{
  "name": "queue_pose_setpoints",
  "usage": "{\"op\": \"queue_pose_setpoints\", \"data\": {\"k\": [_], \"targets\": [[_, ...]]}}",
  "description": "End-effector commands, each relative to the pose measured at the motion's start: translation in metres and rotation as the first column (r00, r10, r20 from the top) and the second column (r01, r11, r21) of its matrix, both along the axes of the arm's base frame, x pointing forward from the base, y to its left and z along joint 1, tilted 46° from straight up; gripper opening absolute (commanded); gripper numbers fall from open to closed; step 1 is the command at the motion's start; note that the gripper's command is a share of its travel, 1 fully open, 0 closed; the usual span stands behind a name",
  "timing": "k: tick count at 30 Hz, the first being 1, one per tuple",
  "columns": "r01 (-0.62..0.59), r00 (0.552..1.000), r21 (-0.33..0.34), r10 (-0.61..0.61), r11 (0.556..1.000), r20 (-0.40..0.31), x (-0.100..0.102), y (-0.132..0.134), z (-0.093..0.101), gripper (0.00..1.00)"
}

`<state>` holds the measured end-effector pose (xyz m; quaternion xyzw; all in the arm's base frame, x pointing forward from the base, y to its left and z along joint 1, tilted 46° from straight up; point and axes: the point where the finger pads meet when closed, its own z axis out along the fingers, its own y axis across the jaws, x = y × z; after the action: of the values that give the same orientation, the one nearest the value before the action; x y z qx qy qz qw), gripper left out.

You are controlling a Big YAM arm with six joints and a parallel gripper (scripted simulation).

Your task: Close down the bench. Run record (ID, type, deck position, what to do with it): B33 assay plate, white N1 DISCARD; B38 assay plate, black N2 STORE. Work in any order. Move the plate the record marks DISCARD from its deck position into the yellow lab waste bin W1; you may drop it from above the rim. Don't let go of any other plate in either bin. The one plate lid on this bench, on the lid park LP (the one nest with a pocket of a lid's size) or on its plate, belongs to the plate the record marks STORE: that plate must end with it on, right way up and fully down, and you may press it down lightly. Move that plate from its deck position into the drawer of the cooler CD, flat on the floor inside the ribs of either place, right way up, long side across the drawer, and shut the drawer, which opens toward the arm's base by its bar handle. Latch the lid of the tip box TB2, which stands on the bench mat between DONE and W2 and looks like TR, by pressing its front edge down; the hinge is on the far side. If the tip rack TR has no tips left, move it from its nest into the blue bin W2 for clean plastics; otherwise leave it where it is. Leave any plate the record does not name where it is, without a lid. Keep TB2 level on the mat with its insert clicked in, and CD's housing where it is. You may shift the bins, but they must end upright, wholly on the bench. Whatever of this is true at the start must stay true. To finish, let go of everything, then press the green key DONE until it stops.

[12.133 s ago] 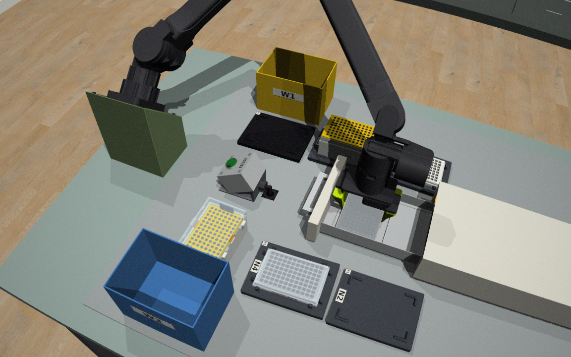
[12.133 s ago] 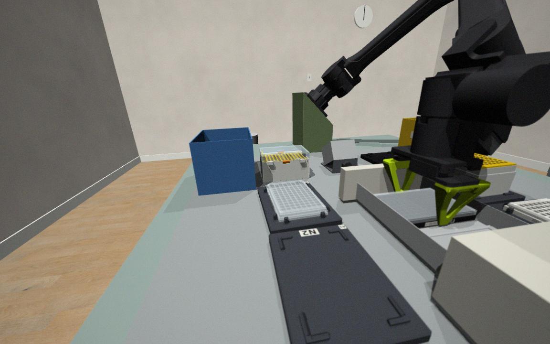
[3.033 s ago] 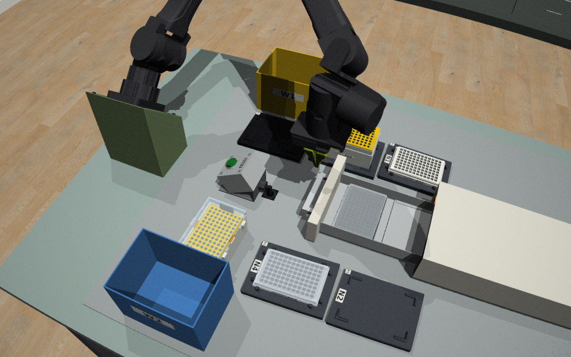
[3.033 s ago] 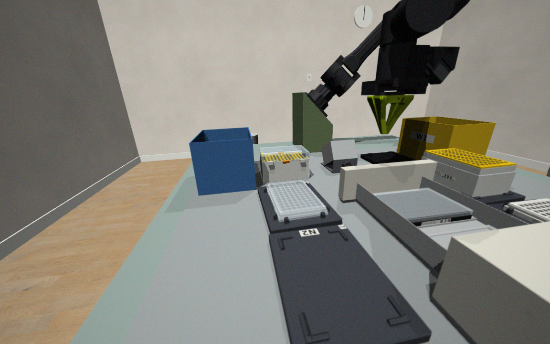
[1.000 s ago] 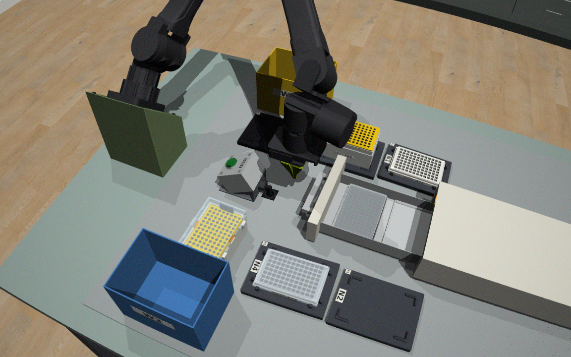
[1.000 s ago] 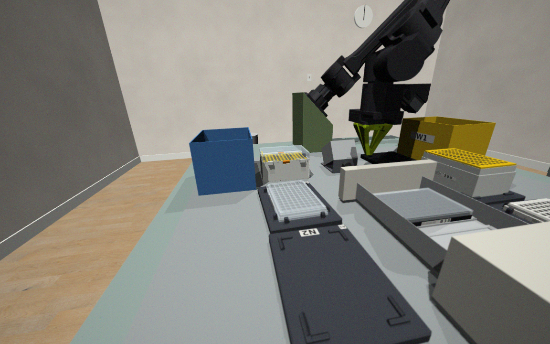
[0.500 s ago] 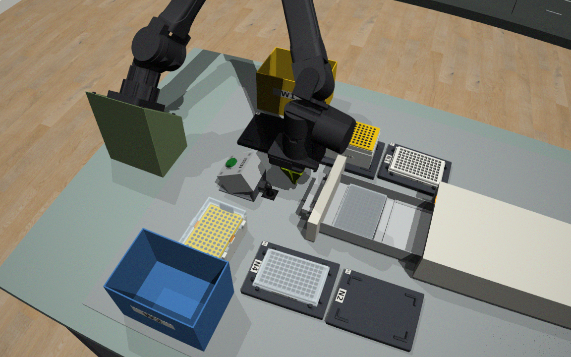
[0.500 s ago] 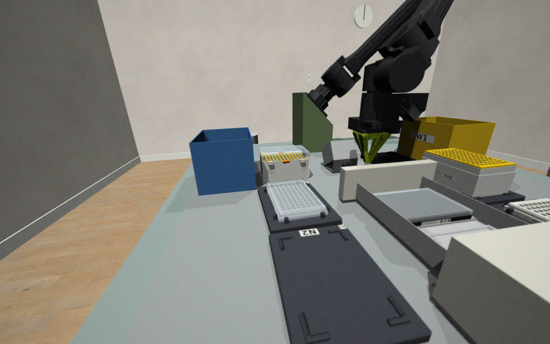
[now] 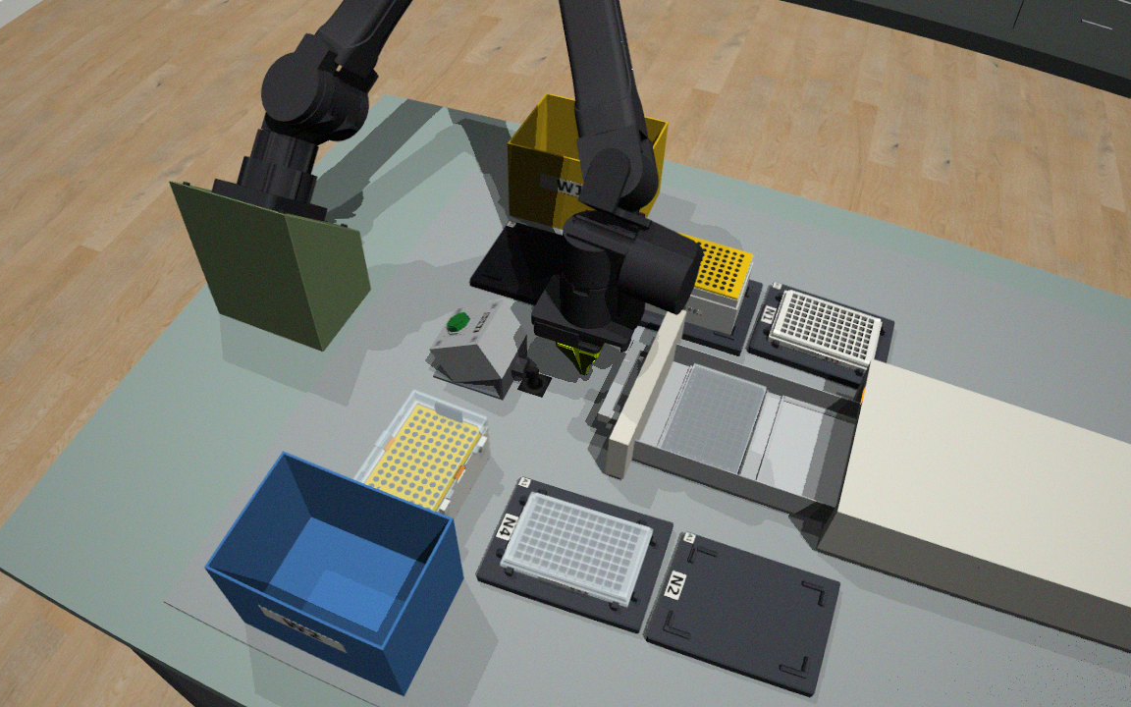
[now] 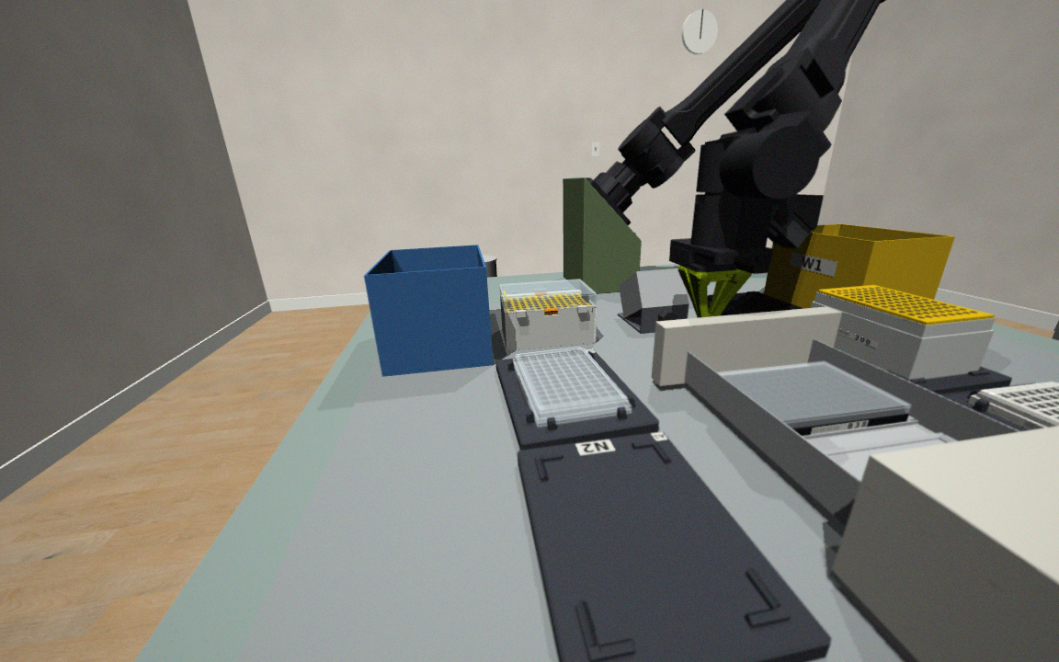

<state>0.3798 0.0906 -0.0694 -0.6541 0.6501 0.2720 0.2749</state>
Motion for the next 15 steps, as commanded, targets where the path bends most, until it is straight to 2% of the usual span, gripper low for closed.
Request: {"op": "queue_pose_setpoints", "data": {"k": [1,3,4,15], "targets": [[0.012,1.0,0.006,-0.012,1.0,-0.015,-0.003,0.003,-0.005,0.0],[0.043,0.999,0.004,-0.043,0.999,0.008,0.004,-0.008,0.002,0.0],[0.017,1.0,0.002,-0.017,1.0,0.012,0.007,-0.002,0.002,0.0],[0.017,1.0,0.002,-0.017,1.0,0.012,0.007,-0.002,0.002,0.0]]}}
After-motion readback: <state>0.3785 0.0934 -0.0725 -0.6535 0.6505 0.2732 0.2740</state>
